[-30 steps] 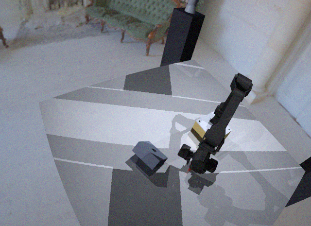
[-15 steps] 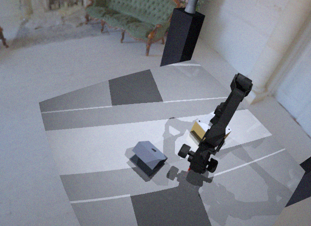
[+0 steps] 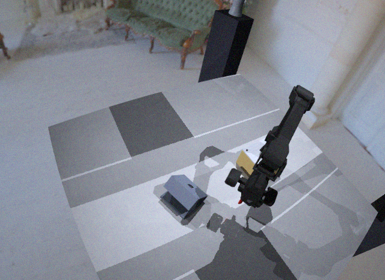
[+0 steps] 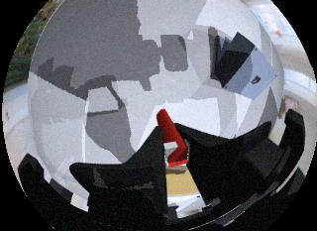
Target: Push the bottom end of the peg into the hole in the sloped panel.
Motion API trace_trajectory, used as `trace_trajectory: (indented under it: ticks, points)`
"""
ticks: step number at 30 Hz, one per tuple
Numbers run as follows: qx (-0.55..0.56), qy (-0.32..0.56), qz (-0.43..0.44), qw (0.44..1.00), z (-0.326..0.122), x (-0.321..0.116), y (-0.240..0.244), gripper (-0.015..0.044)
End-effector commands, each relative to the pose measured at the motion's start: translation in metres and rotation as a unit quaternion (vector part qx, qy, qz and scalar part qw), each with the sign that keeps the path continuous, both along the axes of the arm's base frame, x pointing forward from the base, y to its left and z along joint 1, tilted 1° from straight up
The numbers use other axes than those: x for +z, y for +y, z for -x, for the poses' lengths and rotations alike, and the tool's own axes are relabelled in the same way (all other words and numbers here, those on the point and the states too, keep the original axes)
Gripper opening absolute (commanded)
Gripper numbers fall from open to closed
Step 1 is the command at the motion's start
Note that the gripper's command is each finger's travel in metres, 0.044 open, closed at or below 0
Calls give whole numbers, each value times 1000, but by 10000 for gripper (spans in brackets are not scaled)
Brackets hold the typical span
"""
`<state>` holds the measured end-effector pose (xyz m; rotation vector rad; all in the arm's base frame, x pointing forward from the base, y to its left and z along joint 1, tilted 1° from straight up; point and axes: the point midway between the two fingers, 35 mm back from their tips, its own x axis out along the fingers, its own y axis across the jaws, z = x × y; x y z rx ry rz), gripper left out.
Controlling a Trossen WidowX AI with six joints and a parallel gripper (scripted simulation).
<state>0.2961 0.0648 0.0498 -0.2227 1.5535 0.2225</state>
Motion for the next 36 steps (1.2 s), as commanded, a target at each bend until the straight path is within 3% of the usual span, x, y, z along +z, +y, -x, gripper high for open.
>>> trace_trajectory:
  ticks: [1,36]
  points:
    - [2,-3,-3,1000,0,14,0,0]
    - [-205,-31,-39,978,-5,16,-21,0]
